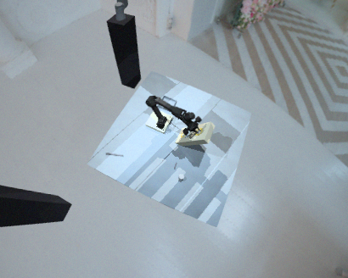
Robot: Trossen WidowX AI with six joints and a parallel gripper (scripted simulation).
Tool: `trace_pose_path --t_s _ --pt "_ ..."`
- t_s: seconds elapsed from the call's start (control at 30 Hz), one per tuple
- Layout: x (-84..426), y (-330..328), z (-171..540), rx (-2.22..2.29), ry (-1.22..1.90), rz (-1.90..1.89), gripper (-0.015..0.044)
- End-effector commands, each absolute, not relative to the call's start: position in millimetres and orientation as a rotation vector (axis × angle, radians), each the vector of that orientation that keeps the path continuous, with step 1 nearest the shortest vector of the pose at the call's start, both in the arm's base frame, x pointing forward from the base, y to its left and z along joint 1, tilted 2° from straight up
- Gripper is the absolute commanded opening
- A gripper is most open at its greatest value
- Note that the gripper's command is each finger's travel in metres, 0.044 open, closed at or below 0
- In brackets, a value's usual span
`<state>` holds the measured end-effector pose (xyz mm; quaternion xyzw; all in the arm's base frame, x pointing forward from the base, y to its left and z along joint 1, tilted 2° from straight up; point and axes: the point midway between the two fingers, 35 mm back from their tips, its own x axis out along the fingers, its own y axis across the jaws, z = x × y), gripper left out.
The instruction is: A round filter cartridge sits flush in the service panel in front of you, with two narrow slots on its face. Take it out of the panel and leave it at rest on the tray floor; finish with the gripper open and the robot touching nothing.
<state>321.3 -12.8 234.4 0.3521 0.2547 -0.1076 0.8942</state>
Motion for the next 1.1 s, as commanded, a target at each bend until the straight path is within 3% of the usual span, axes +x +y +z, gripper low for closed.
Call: trace_pose_path --t_s 0.0,1.07 --pt "322.0 -13.3 233.7 0.733 0.531 -0.229 0.0109" --pt "323.7 -13.4 230.8 0.733 0.531 -0.229 0.0109"
